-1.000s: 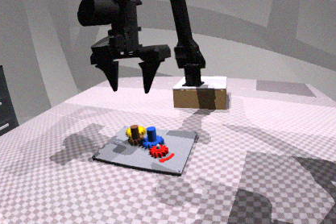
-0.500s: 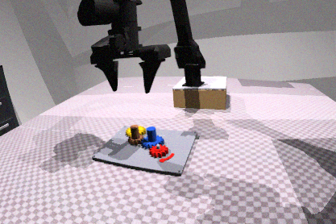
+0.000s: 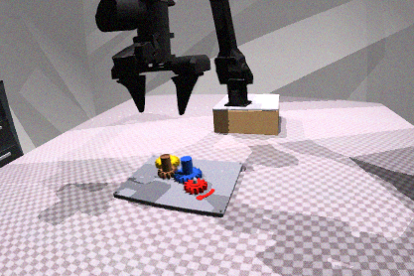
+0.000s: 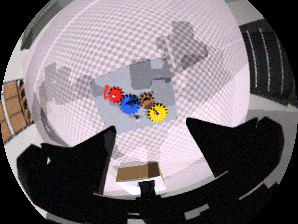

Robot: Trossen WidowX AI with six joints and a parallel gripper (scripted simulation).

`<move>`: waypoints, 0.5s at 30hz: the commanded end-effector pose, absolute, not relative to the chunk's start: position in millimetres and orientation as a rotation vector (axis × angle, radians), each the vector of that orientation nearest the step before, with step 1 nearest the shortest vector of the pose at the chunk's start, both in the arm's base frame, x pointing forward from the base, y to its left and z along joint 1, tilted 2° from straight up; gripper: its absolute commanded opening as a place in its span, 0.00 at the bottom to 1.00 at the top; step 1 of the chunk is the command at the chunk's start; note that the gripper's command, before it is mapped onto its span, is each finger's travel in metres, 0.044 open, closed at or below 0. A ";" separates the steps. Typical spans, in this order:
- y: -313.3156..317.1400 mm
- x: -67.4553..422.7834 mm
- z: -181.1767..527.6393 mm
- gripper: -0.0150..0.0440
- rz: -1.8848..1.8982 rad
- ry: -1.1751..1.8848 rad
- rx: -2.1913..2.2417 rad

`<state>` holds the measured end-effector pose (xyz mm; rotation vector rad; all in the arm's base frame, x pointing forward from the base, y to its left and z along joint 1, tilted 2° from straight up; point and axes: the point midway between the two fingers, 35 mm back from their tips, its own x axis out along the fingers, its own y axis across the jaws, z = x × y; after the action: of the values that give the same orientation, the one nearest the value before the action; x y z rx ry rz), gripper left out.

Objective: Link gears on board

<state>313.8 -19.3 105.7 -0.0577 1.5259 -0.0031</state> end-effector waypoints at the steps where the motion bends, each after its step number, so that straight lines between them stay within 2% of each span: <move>1: -19.3 313.5 105.7 1.00 -0.003 1.528 -0.058; 10: -14.0 313.8 106.0 1.00 0.001 1.527 -0.058; 15: 44.7 311.9 109.6 1.00 0.043 1.524 -0.066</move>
<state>314.5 9.3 107.7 -0.0538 1.5238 0.0066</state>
